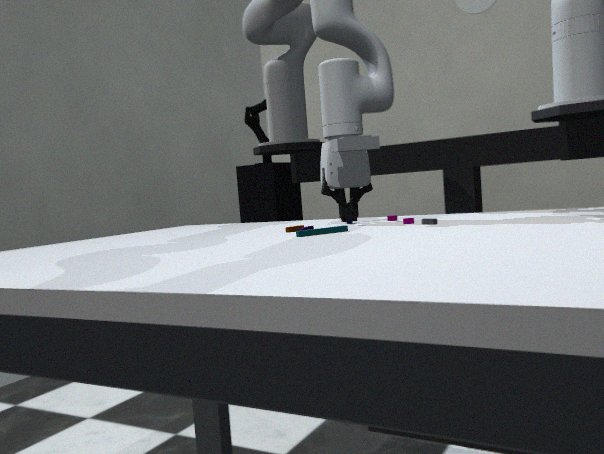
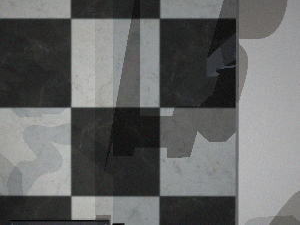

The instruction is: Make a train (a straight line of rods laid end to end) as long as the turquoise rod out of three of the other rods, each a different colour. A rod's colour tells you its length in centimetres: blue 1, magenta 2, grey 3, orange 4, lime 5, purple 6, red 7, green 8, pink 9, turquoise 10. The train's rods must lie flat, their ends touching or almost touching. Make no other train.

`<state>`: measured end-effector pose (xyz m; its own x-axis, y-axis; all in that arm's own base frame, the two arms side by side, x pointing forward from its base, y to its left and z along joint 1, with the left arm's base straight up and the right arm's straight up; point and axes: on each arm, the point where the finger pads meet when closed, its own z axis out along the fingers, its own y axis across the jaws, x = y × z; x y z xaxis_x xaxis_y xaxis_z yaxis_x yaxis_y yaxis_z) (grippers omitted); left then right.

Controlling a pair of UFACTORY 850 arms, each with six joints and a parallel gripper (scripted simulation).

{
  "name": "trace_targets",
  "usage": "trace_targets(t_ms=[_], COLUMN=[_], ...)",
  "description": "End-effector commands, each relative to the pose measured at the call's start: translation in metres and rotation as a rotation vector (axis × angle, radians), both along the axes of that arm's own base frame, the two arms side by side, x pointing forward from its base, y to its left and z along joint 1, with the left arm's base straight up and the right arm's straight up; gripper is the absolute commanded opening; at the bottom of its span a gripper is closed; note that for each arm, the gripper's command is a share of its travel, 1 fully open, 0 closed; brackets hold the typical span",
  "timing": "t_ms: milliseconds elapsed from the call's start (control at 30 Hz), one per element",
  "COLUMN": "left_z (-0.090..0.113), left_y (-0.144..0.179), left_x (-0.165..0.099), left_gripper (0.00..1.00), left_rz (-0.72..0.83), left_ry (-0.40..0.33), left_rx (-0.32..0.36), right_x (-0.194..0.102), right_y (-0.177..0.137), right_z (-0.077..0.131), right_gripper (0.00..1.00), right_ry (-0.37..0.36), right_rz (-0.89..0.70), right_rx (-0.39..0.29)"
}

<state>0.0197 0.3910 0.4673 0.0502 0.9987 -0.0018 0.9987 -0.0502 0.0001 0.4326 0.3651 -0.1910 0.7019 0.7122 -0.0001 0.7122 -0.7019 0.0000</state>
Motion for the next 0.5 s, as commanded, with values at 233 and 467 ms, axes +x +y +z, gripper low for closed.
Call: trace_targets(t_ms=[233, 467], left_z=[0.0008, 0.0008], left_y=[0.0004, 0.0004], left_x=[0.0000, 0.0000], left_gripper=[1.00, 1.00], left_rz=[0.000, 0.000], left_ry=[0.000, 0.000], left_rx=[0.002, 0.002], right_x=[0.0009, 0.0009], right_y=[0.0008, 0.0008], right_z=[0.0008, 0.0008], right_gripper=[0.22, 0.26], right_ry=[-0.002, -0.002], right_rz=[0.000, 0.000], right_rx=[0.001, 0.001])
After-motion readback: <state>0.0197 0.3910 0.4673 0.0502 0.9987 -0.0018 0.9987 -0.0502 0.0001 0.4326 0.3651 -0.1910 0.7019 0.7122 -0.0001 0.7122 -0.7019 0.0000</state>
